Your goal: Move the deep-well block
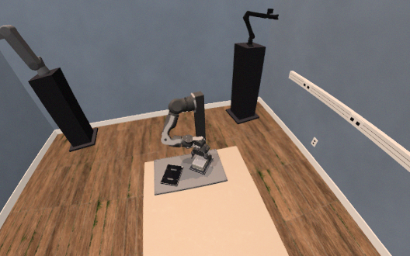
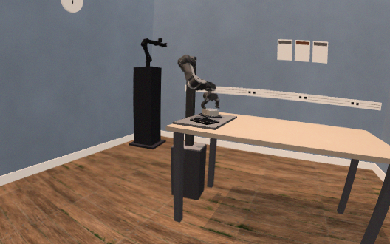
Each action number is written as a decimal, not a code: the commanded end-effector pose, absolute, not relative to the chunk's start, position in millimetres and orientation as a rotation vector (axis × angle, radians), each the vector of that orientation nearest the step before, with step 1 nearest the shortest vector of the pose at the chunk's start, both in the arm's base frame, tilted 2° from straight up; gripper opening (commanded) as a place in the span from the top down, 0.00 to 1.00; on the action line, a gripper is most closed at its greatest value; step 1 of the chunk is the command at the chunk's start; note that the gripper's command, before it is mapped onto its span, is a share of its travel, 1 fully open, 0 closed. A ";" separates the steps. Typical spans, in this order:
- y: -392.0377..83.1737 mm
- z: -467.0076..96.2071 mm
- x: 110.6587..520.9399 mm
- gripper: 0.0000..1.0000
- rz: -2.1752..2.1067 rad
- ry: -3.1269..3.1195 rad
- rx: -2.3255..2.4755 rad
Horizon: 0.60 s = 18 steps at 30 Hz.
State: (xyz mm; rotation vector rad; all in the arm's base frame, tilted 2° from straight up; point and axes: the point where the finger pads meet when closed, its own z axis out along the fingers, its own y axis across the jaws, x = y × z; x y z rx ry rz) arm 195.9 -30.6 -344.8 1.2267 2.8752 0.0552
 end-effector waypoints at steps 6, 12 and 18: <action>-31.7 -344.9 194.8 0.23 0.042 2.877 1.234; -32.1 -312.4 194.4 0.23 0.045 2.877 1.233; -32.5 -304.4 194.2 0.23 0.042 2.876 1.234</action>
